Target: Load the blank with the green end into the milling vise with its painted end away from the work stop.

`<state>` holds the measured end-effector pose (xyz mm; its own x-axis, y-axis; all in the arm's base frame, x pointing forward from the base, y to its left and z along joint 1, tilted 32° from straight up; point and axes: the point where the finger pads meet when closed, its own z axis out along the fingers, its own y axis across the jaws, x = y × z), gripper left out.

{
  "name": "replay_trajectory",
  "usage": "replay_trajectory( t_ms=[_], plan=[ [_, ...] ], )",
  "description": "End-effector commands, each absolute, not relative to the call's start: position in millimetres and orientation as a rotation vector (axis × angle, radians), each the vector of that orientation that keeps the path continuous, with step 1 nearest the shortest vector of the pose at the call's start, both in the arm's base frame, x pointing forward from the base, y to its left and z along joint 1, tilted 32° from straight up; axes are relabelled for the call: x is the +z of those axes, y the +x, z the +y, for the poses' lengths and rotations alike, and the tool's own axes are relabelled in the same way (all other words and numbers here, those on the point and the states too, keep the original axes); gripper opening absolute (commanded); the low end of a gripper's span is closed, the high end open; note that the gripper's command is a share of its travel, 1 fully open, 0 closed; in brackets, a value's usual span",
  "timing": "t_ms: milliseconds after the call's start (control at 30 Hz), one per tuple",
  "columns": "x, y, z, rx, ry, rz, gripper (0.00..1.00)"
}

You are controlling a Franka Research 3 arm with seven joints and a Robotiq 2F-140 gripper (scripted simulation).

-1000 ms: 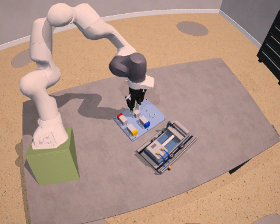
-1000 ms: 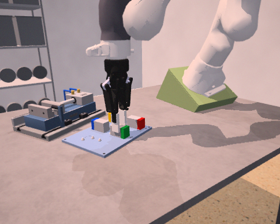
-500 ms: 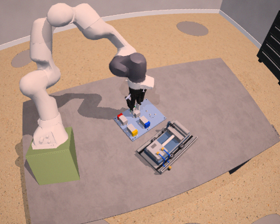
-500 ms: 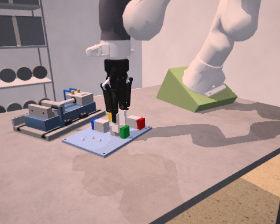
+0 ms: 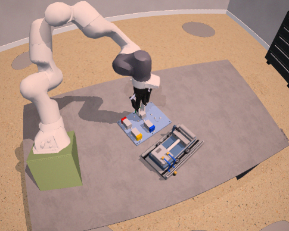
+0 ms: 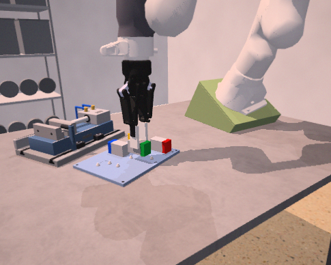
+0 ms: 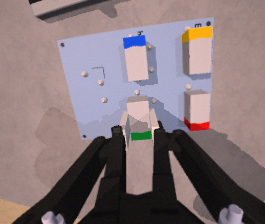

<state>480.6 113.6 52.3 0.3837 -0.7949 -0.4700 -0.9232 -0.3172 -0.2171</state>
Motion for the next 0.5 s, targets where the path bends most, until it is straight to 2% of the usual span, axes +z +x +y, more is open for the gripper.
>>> replay_trajectory(
  t_ms=[0, 300, 467],
  plan=[
    [58.3, 476.0, 112.2, 0.408, -2.2, 1.472, 0.0],
    [58.3, 476.0, 112.2, 0.408, -2.2, 1.472, 0.0],
    [82.9, 476.5, 97.4, 0.408, -2.2, 1.472, 0.0]
  ],
)
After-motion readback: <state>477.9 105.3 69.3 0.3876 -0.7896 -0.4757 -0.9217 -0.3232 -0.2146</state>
